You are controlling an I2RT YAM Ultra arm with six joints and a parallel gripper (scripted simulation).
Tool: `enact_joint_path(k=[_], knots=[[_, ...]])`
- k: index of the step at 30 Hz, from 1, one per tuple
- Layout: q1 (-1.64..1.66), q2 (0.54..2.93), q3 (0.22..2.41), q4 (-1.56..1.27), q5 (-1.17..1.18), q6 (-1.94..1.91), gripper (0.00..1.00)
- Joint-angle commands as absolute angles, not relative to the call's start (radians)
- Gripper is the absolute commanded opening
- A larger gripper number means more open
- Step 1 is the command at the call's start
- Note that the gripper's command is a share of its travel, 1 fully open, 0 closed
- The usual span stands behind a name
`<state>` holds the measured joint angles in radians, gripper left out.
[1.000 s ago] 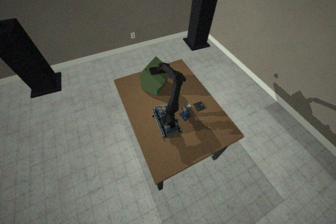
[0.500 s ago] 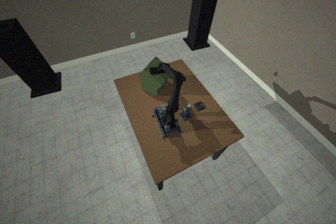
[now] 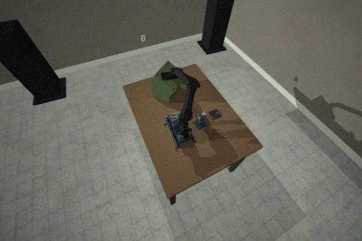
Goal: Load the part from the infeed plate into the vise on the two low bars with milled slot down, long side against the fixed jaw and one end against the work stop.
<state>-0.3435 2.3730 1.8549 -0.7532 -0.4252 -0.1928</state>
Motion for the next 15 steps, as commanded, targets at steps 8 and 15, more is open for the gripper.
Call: enact_joint_path(k=[8,15], knots=[[-0.362,2.341,1.870,-0.737,-0.423,-0.187,0.00],[-0.362,2.346,1.881,-0.746,-0.423,-0.187,0.00]])
